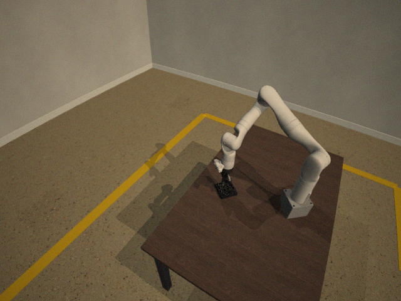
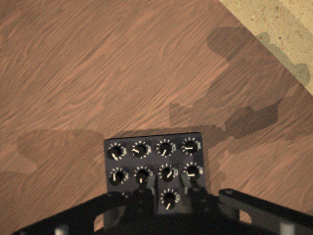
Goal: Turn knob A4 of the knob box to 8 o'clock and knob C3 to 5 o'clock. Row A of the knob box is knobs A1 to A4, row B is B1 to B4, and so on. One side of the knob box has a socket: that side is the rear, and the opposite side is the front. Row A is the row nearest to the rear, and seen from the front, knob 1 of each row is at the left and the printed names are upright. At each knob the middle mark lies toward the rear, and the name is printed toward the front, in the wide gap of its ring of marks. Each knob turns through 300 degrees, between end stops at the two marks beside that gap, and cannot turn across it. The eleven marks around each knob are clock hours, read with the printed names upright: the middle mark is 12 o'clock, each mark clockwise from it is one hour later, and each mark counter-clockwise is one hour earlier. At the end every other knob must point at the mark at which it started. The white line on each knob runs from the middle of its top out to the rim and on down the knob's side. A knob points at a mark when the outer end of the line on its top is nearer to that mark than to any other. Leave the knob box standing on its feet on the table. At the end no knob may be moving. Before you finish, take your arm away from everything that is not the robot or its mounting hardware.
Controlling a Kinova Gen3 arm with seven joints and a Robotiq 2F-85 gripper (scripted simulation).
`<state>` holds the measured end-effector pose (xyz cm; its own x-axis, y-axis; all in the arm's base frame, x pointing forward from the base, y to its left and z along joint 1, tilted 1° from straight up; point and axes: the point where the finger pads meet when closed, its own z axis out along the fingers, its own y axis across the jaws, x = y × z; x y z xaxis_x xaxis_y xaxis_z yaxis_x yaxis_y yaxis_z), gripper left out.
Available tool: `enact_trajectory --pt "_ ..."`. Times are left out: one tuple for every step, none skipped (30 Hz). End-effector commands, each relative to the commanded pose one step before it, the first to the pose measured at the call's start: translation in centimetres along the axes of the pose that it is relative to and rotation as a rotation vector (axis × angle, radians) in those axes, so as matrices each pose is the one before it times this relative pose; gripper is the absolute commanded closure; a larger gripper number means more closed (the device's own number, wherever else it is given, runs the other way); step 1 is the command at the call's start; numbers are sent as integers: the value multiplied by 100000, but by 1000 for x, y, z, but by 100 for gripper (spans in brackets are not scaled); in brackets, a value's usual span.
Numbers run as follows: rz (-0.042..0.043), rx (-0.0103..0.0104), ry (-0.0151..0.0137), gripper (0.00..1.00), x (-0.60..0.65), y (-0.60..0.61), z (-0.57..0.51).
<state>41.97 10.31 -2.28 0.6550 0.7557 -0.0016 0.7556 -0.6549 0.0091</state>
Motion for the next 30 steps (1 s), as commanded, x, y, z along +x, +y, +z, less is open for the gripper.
enact_trajectory --pt "-118 -118 116 81 42 33 -69" --pt "-136 0 0 81 0 0 -1" --pt "-199 0 0 81 0 0 -2" --pt "-270 0 0 81 0 -1 -3" --pt "-351 0 0 81 0 -1 -4" --pt "0 0 0 81 0 0 0" --pt "0 0 0 81 0 0 0" --pt "-440 0 -1 81 0 -1 -5" --pt "-536 1 -1 81 0 -1 -6" --pt "-638 1 -1 81 0 -1 -7" --pt "-746 1 -1 81 0 -1 -8" --pt "-859 1 -1 81 0 -2 -9" --pt "-976 1 -1 81 0 -2 -10" --pt "-1096 1 -1 81 0 -2 -12" --pt "-1219 1 -1 81 1 -2 -13" --pt "-1344 1 -1 81 1 -3 -14" --pt "-1470 1 -1 81 1 -3 -16" --pt "-1597 2 -1 81 1 -3 -17" --pt "-1725 2 -2 81 1 -3 -19" --pt "-1852 2 -2 81 1 -3 -20" --pt "-1977 2 -2 81 1 -3 -21" --pt "-2102 2 -2 81 1 -4 -23" --pt "0 0 0 81 0 0 0" --pt "0 0 0 81 0 0 0" --pt "-2224 2 -2 81 1 -4 -24" --pt "-2344 2 -2 81 1 -4 -25" --pt "-2461 2 -2 81 1 -4 -27" --pt "-2575 2 -1 81 2 -4 -28" --pt "-2685 2 -1 81 2 -4 -29" --pt "-2790 2 -1 81 2 -4 -31"
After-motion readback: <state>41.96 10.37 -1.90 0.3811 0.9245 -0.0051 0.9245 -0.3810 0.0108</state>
